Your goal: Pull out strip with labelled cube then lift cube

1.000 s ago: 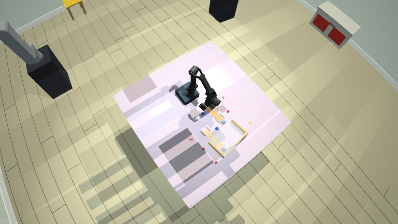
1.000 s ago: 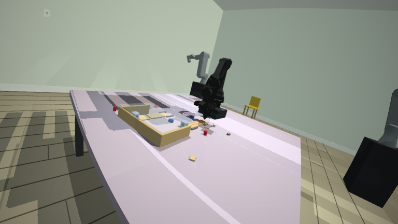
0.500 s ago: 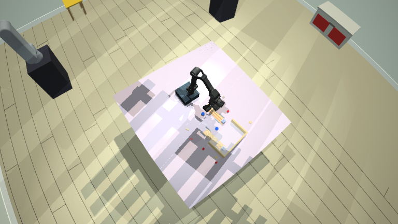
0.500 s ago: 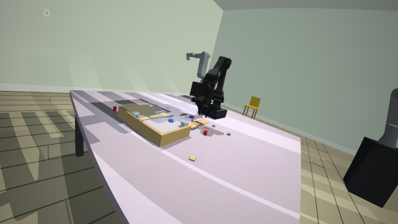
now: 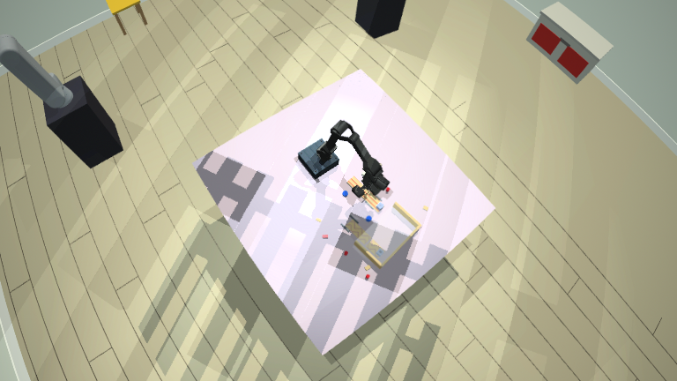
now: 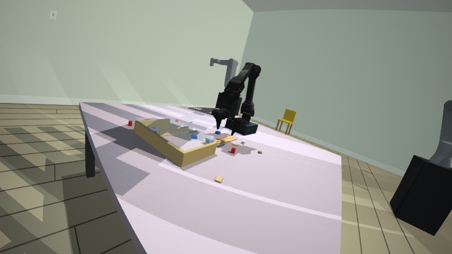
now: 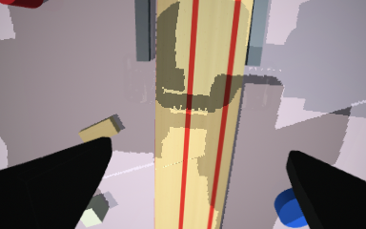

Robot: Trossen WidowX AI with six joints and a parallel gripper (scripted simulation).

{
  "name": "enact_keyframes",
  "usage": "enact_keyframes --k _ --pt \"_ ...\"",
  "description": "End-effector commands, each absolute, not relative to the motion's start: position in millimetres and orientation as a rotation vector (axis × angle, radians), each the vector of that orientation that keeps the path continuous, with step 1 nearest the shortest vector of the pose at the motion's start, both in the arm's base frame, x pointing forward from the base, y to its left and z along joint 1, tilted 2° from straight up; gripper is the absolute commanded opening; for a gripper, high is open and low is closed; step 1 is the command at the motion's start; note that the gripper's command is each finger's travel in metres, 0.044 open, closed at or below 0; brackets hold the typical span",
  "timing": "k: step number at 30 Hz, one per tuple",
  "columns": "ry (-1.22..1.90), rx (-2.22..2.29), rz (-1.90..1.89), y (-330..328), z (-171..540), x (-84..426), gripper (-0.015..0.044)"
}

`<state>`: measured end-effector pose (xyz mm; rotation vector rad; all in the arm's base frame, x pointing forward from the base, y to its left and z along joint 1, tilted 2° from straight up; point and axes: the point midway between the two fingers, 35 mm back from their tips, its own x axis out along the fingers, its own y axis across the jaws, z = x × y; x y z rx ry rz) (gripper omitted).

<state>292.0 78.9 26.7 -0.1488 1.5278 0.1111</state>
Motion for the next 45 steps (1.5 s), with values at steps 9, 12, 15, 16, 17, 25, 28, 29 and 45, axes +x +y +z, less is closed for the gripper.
enact_keyframes --k 9,12,15,16,17,25,28,29,45 --pt "1.520 -0.148 0.116 85.7 34.8 335.4 0.0440" --pt "1.519 -0.147 0.116 87.4 36.8 346.0 0.0440" --pt "1.518 -0.147 0.116 89.3 39.0 356.9 0.0440" --pt "1.518 -0.147 0.116 89.9 39.6 360.2 0.0440" --pt "1.517 -0.147 0.116 90.6 40.5 364.0 0.0440" --pt "1.515 -0.147 0.116 95.6 47.3 392.5 0.0440" --pt "1.514 -0.147 0.116 97.5 50.4 402.8 0.0440" --pt "1.513 -0.147 0.116 98.0 51.2 405.3 0.0440" --pt "1.513 -0.147 0.116 98.2 30.2 409.5 0.0250"
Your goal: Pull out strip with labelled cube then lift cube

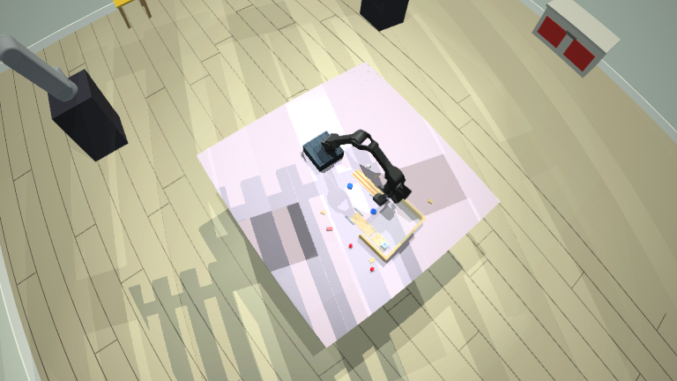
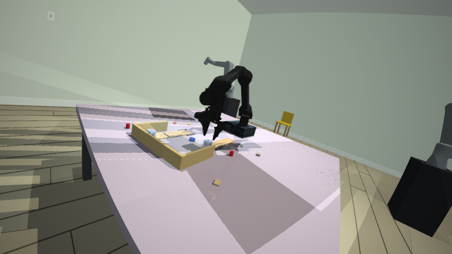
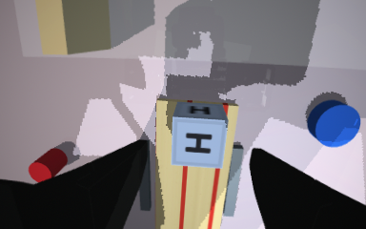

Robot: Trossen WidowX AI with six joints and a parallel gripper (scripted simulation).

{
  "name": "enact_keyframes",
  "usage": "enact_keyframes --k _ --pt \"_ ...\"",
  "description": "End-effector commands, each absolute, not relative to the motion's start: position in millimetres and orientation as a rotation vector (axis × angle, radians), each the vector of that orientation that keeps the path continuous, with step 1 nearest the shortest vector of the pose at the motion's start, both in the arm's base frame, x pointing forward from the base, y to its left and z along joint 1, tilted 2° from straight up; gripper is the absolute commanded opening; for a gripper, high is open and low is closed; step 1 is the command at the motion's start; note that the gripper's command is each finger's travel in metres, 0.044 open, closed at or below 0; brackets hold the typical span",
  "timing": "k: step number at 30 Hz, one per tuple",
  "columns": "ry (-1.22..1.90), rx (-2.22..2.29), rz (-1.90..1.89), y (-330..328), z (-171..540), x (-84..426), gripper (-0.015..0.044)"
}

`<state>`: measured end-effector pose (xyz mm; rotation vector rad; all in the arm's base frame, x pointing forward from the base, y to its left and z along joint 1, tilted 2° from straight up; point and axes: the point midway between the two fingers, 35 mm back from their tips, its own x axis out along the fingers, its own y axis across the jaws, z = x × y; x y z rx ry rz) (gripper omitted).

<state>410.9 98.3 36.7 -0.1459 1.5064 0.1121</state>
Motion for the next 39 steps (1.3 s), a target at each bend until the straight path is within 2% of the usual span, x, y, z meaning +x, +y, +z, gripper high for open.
enact_keyframes --k 1,25,29,36,39 --pt "1.513 -0.147 0.116 98.1 28.5 409.7 0.0250" --pt "1.513 -0.147 0.116 97.1 -3.1 410.6 0.0250" --pt "1.510 -0.147 0.112 97.1 -0.9 411.8 0.0145" --pt "1.510 -0.147 0.112 97.1 -0.9 411.8 0.0098" --pt "1.510 -0.147 0.112 97.0 -0.4 411.3 0.0020"
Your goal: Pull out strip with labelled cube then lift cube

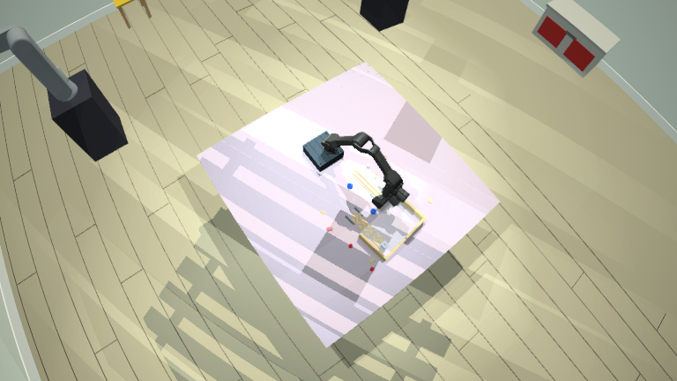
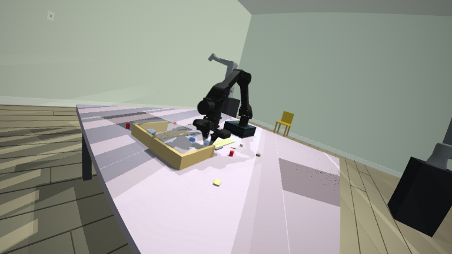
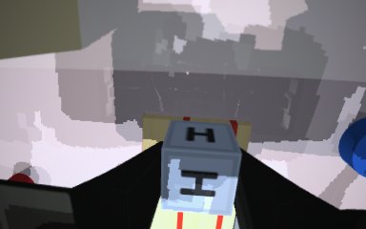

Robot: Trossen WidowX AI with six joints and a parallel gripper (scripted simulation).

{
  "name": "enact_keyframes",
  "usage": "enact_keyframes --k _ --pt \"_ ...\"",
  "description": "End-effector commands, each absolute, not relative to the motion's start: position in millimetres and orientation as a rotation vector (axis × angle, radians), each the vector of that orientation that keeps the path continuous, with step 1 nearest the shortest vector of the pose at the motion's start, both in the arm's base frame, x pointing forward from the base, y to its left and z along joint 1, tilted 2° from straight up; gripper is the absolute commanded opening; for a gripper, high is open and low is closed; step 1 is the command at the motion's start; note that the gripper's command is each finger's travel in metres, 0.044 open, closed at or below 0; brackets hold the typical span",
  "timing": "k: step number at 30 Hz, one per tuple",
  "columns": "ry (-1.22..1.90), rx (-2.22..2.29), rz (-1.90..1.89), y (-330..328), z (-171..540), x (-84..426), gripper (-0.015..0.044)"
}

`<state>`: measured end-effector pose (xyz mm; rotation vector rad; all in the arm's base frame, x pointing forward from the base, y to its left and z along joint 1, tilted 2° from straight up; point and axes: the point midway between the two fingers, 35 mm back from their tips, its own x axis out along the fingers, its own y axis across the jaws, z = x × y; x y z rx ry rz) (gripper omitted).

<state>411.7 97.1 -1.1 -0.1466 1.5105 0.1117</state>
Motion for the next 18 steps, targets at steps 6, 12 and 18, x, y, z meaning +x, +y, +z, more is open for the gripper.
enact_keyframes --k 6,12,18 --pt "1.510 -0.149 0.111 92.1 13.9 392.6 0.0000" --pt "1.514 -0.149 0.113 87.4 28.4 369.5 0.0000" --pt "1.518 -0.148 0.115 83.9 37.7 351.1 0.0000"
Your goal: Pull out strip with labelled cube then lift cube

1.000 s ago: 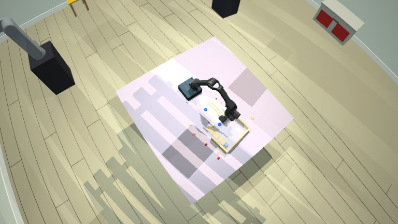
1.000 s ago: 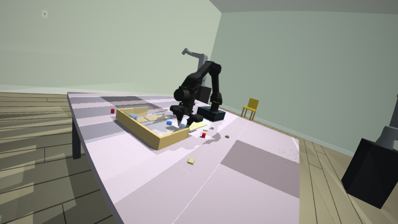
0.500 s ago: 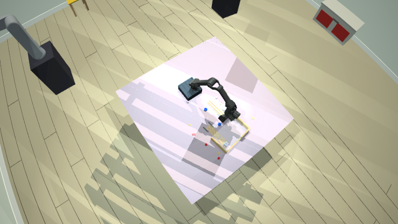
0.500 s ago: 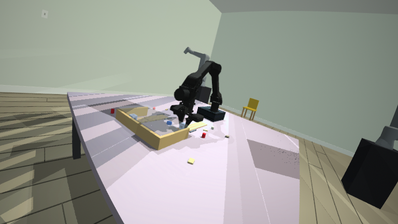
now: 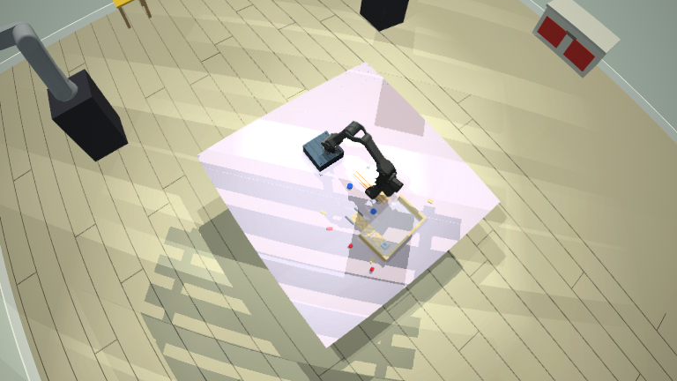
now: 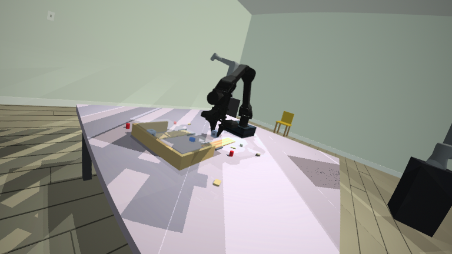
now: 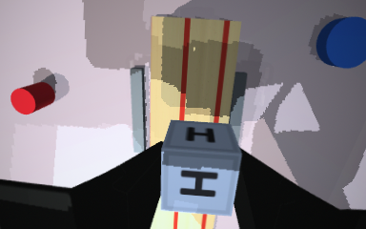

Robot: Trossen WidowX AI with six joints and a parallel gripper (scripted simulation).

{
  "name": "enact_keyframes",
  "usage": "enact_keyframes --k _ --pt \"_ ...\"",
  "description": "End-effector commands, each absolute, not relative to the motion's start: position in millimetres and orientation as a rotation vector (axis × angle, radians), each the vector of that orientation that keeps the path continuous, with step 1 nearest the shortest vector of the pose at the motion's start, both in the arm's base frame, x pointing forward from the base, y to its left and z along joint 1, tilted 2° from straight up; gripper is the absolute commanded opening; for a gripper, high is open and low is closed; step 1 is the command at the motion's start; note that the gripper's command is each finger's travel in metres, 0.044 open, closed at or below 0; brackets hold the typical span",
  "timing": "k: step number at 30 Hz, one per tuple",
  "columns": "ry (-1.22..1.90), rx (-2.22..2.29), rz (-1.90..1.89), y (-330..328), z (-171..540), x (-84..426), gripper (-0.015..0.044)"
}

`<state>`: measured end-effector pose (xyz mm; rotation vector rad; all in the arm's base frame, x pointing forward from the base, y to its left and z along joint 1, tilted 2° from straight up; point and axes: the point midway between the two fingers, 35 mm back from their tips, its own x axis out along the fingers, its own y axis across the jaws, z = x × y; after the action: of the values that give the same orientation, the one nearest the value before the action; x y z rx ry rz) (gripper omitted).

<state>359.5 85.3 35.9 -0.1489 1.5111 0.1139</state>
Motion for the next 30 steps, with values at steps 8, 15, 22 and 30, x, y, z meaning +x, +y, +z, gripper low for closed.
enact_keyframes --k 8,15,22,30 --pt "1.520 -0.148 0.115 79.6 37.5 332.7 0.0000" --pt "1.522 -0.148 0.115 73.8 35.7 308.3 0.0000" --pt "1.524 -0.149 0.115 71.1 39.0 296.2 0.0000" --pt "1.523 -0.148 0.115 71.6 70.4 294.7 0.0000"
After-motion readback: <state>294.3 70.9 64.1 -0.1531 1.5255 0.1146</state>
